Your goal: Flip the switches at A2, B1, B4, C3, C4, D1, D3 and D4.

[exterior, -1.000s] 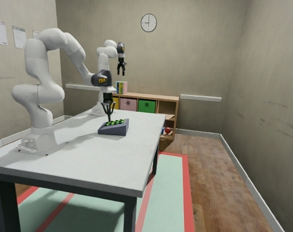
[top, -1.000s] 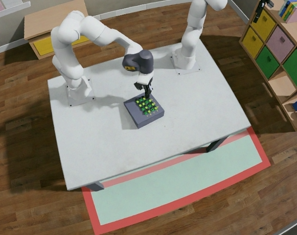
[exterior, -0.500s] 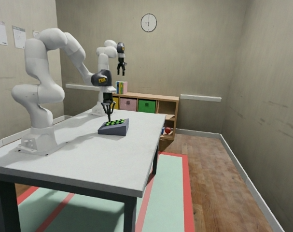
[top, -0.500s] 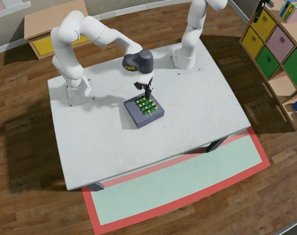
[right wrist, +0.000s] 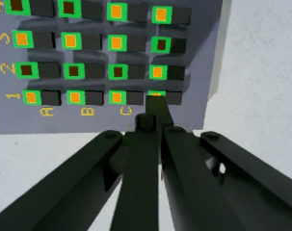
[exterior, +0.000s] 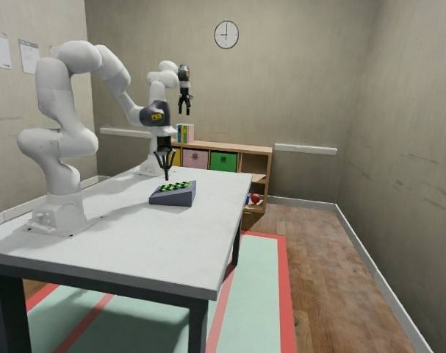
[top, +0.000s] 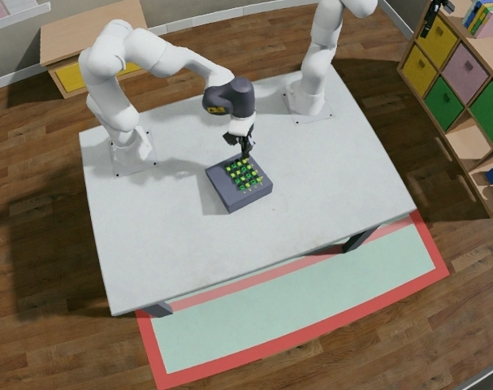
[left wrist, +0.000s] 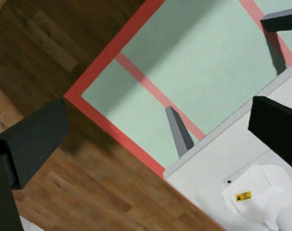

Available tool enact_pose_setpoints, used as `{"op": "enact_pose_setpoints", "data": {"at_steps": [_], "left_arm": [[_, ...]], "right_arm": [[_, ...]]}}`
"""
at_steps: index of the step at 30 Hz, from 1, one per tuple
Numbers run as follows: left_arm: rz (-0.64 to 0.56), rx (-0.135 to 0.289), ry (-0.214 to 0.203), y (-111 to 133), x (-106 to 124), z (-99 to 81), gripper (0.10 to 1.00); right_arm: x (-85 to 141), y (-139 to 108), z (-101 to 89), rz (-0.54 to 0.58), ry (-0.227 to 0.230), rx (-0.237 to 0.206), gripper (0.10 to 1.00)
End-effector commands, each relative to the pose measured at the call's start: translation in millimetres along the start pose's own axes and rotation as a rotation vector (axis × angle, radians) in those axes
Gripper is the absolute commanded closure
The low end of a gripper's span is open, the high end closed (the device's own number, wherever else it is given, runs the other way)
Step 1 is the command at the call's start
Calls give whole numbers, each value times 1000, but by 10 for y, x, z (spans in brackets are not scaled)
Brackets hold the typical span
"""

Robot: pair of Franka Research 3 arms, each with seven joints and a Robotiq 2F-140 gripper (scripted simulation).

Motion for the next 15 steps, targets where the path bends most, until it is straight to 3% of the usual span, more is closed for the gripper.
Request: {"op": "enact_pose_setpoints", "data": {"at_steps": [1,11,15], "left_arm": [[6,-4,-2,14,-8,2,98],[6,-4,-2,14,-8,2,98],[6,-4,-2,14,-8,2,98]], "right_arm": [[18,-27,-8,26,2,12,999],[19,-33,-8,26,2,12,999],[70,-327,-6,25,2,12,999]]}}
Point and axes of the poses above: on each arm, the point where the finger pads meet when closed, its own z axis out along the fingers, its own x axis across the jaws, y = z × x, the point moved 4 cm from there along -z, back along the fingers, and after that the axes turned 9 degrees about -z, right-handed, at the moved point
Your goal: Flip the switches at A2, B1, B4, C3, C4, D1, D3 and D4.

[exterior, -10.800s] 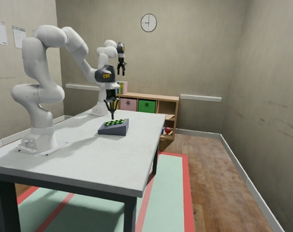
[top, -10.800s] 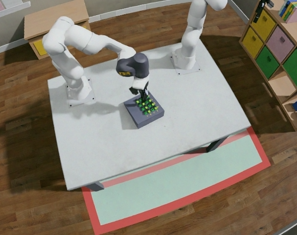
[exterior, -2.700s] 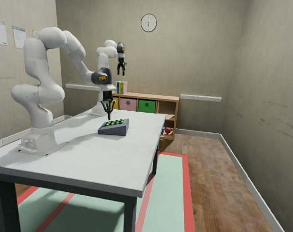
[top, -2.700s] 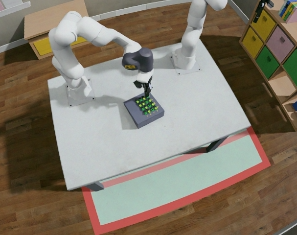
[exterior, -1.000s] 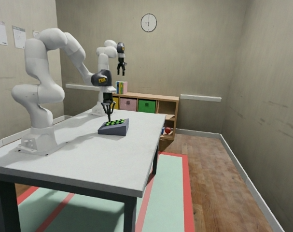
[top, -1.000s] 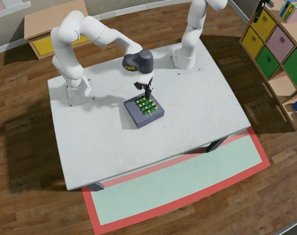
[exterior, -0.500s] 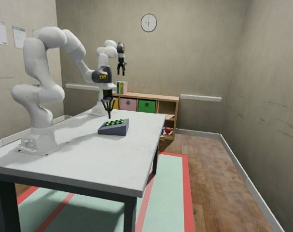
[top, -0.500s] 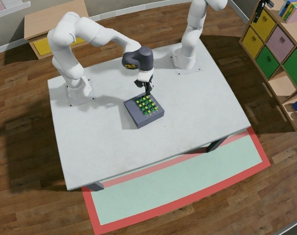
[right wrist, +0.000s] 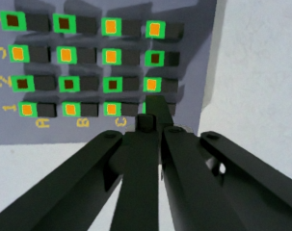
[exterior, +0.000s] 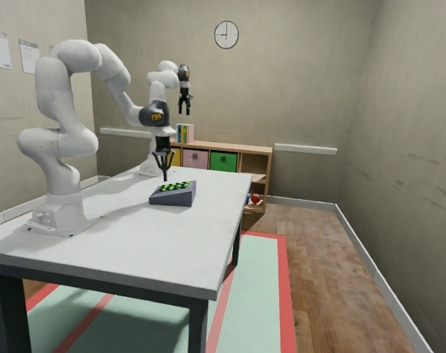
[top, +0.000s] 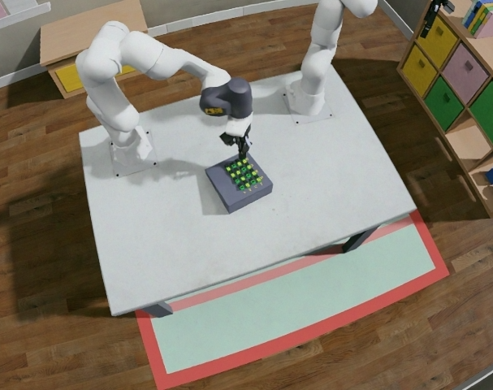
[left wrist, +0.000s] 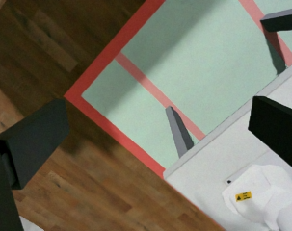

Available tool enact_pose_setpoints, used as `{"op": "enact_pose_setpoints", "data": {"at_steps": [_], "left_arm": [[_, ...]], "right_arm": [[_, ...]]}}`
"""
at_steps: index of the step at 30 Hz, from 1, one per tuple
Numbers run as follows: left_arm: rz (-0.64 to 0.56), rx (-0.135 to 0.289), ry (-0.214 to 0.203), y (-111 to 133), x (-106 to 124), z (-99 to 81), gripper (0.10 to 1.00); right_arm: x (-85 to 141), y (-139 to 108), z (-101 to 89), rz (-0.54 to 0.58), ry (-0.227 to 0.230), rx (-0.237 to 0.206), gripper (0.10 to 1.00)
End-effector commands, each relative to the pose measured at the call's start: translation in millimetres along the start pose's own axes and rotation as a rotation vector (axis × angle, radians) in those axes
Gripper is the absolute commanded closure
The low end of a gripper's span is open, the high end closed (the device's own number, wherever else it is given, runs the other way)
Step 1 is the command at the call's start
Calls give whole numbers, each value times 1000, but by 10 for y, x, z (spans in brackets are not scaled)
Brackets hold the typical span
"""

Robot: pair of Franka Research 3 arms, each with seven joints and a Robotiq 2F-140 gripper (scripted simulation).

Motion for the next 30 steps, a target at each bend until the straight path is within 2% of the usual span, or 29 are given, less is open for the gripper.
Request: {"op": "enact_pose_setpoints", "data": {"at_steps": [1,4,30], "left_arm": [[6,-4,-2,14,-8,2,98],[6,-4,-2,14,-8,2,98],[6,-4,-2,14,-8,2,98]], "right_arm": [[19,-307,-8,29,-8,5,999],[43,-409,-11,29,-8,3,999],[49,-414,-15,29,-8,4,999]]}}
Point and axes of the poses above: on each arm, the point where the finger pads meet when closed, its own z axis out along the fingers, its own x axis across the jaws, y = z × x, the point moved 4 cm from there along -z, back along the fingers, and after that the axes turned 9 degrees about -z, right-handed, at the moved point
